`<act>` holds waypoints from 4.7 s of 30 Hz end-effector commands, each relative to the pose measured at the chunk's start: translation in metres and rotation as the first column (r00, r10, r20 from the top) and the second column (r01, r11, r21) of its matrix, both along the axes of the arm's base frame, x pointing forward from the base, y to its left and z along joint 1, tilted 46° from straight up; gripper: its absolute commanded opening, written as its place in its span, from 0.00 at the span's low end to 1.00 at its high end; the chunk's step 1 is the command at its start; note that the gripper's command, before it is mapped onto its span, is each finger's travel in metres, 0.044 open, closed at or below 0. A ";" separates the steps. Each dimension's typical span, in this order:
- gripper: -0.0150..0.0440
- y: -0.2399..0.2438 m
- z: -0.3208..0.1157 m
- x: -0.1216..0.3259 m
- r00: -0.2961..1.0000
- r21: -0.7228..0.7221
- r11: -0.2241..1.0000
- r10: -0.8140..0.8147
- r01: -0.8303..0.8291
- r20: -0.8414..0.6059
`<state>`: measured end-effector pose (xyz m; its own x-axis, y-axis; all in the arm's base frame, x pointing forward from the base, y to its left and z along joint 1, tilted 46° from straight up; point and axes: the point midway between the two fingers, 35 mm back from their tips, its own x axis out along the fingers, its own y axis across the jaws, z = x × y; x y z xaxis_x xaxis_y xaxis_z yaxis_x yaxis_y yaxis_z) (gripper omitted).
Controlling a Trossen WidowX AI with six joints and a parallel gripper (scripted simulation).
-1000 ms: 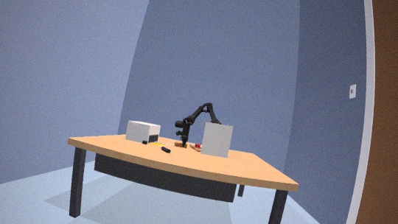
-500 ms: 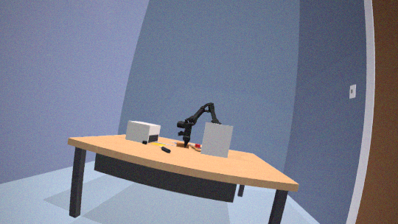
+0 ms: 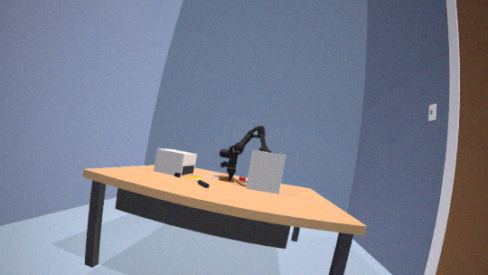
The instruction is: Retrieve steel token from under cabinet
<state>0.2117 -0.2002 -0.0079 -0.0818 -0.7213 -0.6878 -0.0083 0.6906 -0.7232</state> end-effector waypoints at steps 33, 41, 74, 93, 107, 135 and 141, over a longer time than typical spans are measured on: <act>0.34 -0.007 0.012 -0.018 1.000 0.005 1.000 0.004 -0.004 -0.014; 0.59 -0.007 0.012 -0.018 1.000 0.005 1.000 0.004 -0.004 -0.012; 0.44 -0.009 0.012 -0.018 1.000 -0.001 1.000 0.003 -0.003 -0.007; 0.25 -0.010 0.011 -0.006 1.000 0.002 1.000 0.001 -0.001 -0.005; 0.25 -0.011 0.010 0.010 1.000 0.003 1.000 -0.001 0.001 -0.003; 0.25 -0.012 0.008 0.043 1.000 0.004 1.000 -0.002 0.002 -0.001; 0.25 -0.013 0.007 0.049 1.000 0.004 1.000 -0.002 0.002 -0.001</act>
<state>0.2557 -0.2119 -0.0008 -0.0842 -0.7162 -0.6928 -0.0122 0.6959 -0.7180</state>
